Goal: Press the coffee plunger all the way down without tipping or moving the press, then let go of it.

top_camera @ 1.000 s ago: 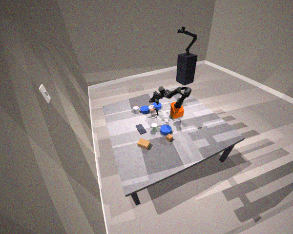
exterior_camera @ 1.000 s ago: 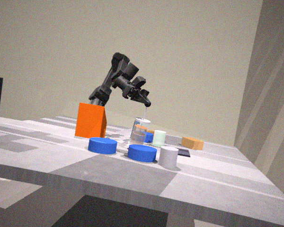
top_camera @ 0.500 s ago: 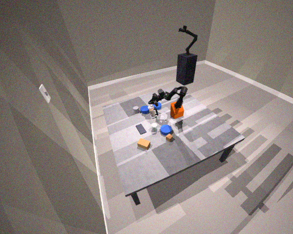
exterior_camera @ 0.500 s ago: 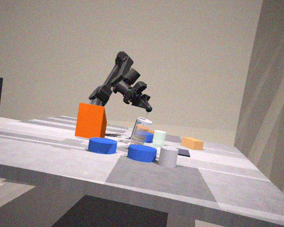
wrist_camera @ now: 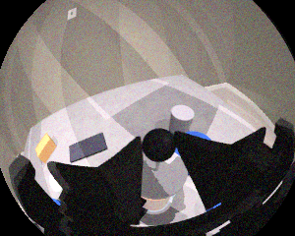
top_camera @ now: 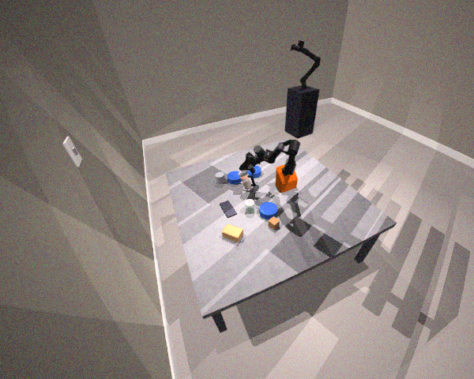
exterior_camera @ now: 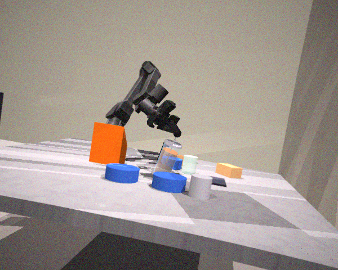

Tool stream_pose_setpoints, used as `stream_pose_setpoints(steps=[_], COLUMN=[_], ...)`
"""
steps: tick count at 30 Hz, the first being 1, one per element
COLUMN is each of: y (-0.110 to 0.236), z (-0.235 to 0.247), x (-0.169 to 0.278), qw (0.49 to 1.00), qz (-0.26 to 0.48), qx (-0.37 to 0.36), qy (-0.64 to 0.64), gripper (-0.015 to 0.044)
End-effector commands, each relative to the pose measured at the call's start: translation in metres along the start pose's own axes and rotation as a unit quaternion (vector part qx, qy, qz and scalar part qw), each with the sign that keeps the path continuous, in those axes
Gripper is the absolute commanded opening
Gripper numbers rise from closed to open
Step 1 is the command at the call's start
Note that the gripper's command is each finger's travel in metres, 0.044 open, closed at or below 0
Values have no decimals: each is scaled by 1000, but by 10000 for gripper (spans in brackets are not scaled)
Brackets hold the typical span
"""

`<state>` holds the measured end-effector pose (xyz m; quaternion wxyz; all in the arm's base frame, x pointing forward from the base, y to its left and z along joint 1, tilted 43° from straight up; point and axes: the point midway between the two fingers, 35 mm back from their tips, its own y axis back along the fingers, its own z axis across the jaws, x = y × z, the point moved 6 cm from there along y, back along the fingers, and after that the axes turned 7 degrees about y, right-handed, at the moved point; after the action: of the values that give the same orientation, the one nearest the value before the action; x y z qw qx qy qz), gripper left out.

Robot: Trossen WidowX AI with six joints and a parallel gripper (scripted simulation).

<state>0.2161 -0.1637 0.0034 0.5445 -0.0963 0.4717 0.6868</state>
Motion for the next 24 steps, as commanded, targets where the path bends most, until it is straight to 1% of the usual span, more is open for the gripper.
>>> stream_pose_setpoints(steps=[1, 24], y=[-4, -9], z=[2, -1], x=[10, 7], qw=[1000, 1000], qz=[22, 22], qx=[-6, -6], qy=[-16, -16], gripper=[128, 128])
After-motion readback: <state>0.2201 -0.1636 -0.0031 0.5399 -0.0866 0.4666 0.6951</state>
